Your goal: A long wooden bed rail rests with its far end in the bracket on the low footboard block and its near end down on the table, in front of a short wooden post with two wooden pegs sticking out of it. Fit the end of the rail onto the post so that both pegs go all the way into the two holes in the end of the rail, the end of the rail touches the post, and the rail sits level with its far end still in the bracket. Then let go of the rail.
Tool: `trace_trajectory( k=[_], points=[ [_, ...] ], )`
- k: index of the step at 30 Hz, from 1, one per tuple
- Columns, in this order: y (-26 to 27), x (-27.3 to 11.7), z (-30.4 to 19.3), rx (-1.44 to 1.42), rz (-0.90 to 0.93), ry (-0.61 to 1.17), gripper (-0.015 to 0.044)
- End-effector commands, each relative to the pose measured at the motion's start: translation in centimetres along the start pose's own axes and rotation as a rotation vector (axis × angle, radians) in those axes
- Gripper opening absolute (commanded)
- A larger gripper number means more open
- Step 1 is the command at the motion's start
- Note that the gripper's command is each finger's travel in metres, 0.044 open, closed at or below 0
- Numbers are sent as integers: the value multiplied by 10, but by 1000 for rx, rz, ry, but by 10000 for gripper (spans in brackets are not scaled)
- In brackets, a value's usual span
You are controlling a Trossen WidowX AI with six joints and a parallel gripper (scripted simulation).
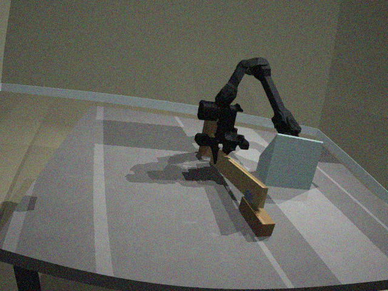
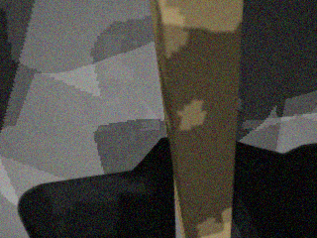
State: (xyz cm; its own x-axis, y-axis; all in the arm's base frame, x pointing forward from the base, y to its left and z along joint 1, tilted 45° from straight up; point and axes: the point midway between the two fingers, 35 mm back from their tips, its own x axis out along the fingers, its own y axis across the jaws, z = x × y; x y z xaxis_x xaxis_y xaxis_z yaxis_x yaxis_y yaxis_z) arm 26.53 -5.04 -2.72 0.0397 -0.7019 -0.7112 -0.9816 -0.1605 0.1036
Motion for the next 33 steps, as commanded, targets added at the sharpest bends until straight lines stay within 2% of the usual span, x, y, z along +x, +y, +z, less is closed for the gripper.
trace_trajectory(
  k=[1,33],
  points=[
    [0,-3,0,0,0,3,0],
    [-2,-19,0,0,-1,2,0]
  ],
)
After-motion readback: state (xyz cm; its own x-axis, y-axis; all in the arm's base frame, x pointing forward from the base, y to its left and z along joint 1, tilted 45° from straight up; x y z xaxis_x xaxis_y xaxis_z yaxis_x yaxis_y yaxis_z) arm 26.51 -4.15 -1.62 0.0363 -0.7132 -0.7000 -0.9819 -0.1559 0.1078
